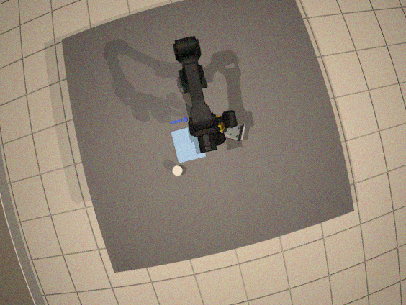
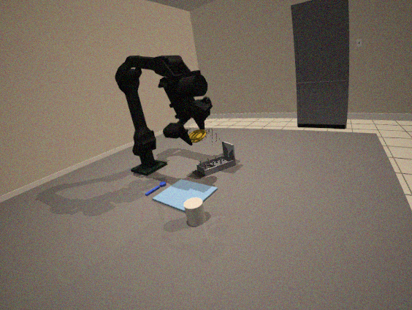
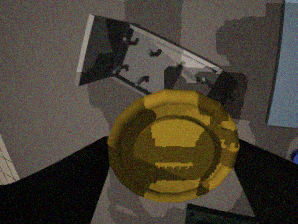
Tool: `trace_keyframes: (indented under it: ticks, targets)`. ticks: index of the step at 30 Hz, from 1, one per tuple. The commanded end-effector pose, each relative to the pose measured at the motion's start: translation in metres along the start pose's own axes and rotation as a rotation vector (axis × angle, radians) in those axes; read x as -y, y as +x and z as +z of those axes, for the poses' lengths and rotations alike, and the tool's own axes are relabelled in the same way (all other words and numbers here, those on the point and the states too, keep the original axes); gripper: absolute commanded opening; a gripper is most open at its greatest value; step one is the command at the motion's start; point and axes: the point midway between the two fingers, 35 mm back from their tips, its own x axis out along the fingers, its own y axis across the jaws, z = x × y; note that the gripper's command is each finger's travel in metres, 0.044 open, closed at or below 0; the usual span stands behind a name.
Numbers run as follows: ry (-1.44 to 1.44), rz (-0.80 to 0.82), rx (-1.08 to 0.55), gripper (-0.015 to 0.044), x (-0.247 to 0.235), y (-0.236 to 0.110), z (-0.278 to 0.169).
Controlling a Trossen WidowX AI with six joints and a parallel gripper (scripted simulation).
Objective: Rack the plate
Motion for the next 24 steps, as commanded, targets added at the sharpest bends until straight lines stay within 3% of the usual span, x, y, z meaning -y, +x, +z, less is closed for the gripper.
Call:
trace_keyframes:
  ticks: [1, 24]
  targets:
    - [-0.069, 0.067, 0.007, 0.0000, 0.001, 0.009, 0.002]
    - [-0.562, 0.446, 0.276, 0.0000, 0.008, 0.048, 0.011]
